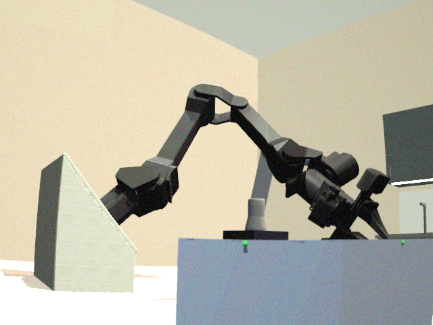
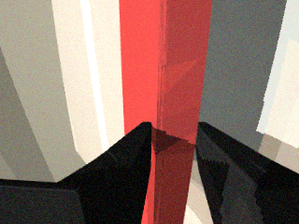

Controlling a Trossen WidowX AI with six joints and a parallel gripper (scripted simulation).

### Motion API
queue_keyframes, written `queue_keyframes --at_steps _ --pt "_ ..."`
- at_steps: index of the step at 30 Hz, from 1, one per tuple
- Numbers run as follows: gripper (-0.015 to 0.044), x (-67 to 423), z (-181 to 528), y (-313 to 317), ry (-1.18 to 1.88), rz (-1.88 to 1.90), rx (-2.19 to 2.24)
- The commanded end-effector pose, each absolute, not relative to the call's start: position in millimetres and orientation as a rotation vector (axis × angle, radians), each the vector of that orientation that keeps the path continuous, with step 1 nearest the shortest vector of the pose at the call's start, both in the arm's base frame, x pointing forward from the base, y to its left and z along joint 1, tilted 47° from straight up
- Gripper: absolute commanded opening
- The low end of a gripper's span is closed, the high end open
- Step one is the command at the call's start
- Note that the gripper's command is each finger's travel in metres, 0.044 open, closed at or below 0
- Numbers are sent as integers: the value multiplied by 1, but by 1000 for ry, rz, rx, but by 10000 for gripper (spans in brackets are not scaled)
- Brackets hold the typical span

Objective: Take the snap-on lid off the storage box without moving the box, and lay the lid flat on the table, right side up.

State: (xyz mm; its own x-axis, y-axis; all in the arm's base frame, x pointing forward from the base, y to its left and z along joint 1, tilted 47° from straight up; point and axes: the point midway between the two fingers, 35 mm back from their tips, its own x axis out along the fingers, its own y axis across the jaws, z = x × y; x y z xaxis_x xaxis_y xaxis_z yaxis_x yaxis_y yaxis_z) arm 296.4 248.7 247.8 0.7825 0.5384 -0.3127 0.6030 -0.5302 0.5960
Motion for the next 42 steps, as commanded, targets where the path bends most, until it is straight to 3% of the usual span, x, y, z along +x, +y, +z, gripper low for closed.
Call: queue_keyframes --at_steps 1,18,28,30,36,42 --pt "0 295 233 254 865 -148 2232" --pt "0 296 224 264 865 -148 2233" --pt "263 297 238 260 865 -147 2233" --pt "275 297 238 260 865 -147 2233" --pt "433 285 233 258 865 -148 2233" --pt "440 274 232 257 866 -149 2234"
